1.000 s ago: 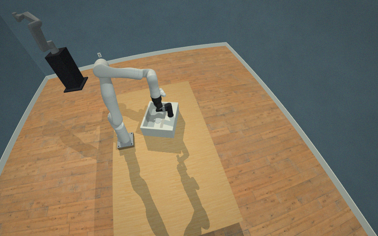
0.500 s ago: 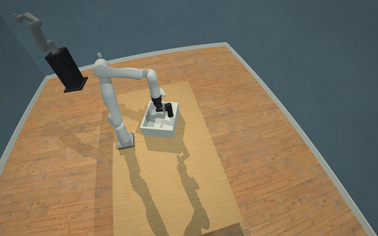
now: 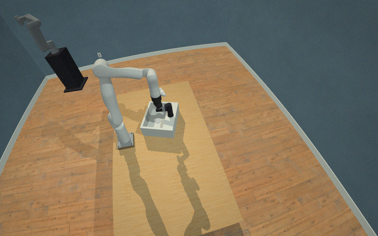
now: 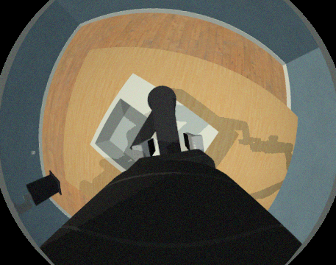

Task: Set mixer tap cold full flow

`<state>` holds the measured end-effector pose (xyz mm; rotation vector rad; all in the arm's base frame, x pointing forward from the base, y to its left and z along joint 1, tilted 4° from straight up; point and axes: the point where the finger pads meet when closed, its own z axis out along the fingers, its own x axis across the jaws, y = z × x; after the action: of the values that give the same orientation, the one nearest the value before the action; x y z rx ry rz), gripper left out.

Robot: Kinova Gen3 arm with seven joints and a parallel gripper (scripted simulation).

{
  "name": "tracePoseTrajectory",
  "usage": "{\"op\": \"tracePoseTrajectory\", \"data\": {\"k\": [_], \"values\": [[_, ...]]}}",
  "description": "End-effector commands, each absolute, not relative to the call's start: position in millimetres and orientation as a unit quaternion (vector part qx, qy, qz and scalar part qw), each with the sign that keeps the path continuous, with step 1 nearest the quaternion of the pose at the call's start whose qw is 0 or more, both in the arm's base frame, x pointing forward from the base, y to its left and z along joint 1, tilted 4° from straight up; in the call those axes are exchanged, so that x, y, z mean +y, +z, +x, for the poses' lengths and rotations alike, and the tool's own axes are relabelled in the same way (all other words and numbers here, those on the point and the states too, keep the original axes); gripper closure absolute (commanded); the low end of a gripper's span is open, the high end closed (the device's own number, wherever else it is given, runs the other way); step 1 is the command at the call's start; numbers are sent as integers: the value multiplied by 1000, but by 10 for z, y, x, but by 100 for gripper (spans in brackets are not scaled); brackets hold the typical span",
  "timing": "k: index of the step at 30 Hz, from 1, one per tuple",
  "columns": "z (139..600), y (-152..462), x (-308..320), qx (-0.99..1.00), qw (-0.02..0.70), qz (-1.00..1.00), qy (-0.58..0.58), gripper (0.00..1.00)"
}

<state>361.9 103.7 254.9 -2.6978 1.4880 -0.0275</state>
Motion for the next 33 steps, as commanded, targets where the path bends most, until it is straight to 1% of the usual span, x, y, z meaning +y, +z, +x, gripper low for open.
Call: {"op": "tracePoseTrajectory", "data": {"k": [1, 20, 33], "values": [[3630, 2602, 1042, 482, 33, -875, -10, 0], [3607, 3045, 1021, 482, 33, -875, -10, 0], [3599, 3207, 1013, 482, 33, -875, -10, 0]]}}
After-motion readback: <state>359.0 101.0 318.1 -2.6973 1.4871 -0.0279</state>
